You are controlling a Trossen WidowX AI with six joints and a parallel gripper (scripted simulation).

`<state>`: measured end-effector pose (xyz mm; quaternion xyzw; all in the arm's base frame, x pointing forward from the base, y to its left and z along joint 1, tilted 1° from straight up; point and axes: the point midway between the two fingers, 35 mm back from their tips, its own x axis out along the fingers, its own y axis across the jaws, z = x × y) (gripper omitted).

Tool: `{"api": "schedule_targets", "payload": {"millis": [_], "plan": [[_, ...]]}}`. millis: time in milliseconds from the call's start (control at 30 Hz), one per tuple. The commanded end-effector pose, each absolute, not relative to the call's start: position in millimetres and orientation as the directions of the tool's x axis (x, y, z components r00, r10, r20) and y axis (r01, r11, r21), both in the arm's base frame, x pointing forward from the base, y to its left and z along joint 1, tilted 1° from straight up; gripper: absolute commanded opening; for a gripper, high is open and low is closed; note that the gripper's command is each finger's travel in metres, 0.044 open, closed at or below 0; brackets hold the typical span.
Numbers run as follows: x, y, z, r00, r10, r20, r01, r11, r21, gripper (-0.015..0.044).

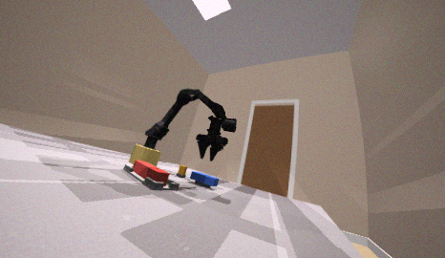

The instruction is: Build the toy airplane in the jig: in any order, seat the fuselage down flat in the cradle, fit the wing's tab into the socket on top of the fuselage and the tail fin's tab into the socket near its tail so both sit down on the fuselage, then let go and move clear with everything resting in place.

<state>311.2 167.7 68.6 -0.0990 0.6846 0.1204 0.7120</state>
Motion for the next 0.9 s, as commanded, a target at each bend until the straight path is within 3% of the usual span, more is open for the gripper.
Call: {"api": "schedule_targets", "payload": {"millis": [0,867], "plan": [[305,189,66,0.032,0.036,-0.999,-0.289,0.957,0.026,0.044],[307,191,5,0.032,0.036,-0.999,-0.289,0.957,0.026,0.044]]}}
